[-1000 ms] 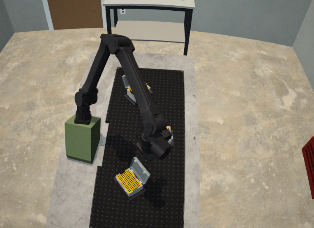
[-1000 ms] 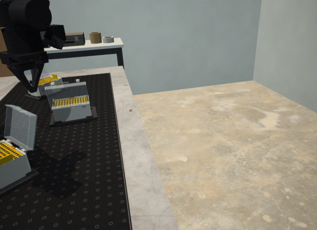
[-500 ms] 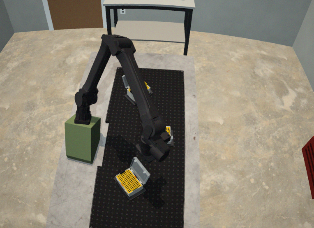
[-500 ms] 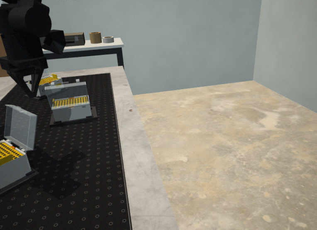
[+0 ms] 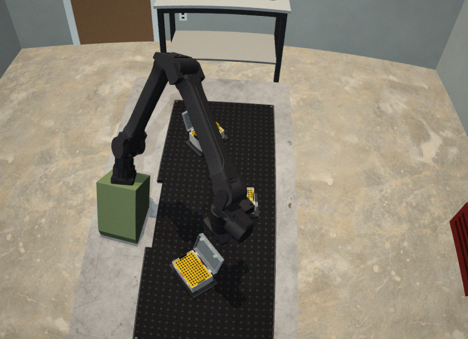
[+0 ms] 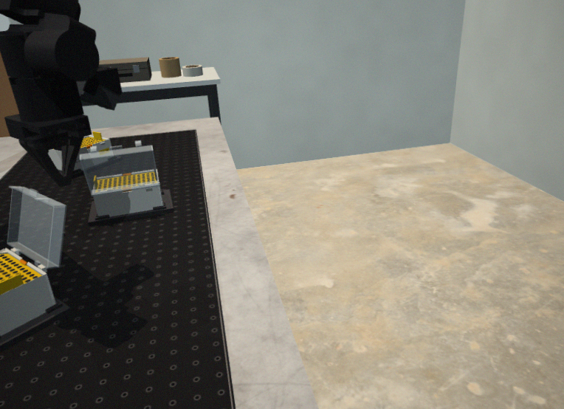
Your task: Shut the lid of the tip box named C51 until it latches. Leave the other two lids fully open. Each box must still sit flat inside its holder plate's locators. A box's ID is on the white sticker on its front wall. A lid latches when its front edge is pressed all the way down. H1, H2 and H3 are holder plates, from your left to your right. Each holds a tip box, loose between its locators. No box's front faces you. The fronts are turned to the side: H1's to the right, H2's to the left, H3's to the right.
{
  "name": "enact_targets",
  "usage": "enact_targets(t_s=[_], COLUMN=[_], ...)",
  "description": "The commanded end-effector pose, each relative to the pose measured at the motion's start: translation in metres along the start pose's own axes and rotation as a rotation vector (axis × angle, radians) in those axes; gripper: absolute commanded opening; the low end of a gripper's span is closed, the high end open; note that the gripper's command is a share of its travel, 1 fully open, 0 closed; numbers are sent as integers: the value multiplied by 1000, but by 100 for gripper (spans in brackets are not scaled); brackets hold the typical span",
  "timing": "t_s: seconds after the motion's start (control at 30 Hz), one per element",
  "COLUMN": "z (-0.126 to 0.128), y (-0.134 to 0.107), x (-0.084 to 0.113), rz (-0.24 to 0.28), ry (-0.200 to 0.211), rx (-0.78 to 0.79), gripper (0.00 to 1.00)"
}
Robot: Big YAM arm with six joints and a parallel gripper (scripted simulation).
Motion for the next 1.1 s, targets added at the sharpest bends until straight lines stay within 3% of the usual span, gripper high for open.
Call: enact_targets(t_s=[0.0, 0.03, 0.07, 0.2, 0.33, 0.5, 0.53, 0.87, 0.9, 1.07], z=[-1, -1, -4, 0, -4, -11, -7, -7, -12, -7], y=[5, 5, 14, 4, 8, 19, 7, 7, 7, -14], x=[-10, -10, 3, -19, -22, -6, -12, -12, -5, -17], rz=[3, 3, -9, 4, 0, -17, -10, -10, -19, -7], ry=[0, 0, -34, 4, -7, -54, -27, -27, -46, -10], rx=[3, 3, 23, 1, 8, 31, 12, 12, 17, -5], gripper=[0, 0, 0, 0, 0, 0, 0, 0, 0, 0])
Point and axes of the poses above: the point where the finger pads meet when closed, its own x axis back along the fingers, its own z axis across the jaws, y = z × x, the point moved 7 cm from there along x, back along the fingers, and after that the axes turned 10 degrees about -x, right-handed, at the moved point
